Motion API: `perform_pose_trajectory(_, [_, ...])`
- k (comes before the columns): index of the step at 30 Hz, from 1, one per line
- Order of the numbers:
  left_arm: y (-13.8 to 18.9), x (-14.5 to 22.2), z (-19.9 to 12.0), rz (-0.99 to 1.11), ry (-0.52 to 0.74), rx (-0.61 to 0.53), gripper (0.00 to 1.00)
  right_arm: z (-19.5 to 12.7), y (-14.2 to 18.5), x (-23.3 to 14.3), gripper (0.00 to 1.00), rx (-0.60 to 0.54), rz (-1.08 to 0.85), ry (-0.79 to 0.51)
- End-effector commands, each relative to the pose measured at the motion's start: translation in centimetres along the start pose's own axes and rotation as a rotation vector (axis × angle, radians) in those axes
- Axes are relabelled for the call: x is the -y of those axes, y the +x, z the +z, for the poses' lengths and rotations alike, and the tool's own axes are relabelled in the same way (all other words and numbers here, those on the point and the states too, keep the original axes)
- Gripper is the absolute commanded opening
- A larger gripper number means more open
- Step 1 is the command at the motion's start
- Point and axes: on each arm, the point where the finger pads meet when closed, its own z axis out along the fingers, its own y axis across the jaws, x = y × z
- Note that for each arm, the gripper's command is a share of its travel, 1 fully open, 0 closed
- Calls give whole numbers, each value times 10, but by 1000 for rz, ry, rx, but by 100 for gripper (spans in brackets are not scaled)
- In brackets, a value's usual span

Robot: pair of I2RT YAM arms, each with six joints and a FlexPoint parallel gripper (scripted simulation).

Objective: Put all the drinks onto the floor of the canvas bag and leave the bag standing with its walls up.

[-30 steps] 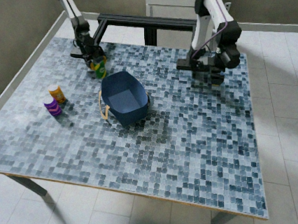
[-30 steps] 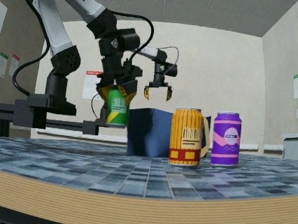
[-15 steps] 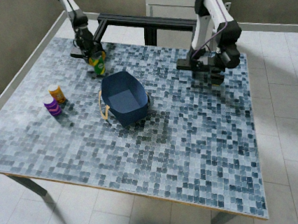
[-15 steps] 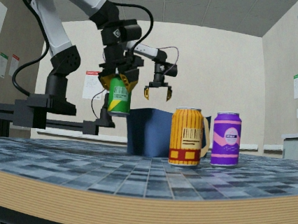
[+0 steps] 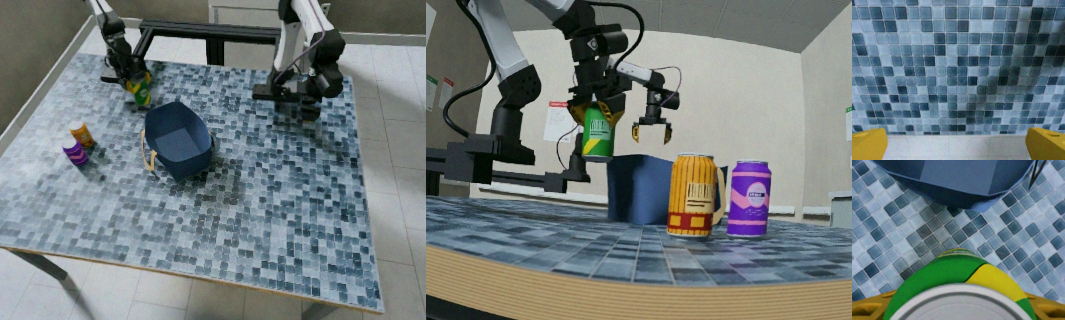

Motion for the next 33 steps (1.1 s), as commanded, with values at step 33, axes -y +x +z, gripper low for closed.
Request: perform_pose_trajectory(33, [0, -5, -13, -6, -57, -13, 100, -47, -34, -1, 67, 49, -6, -4])
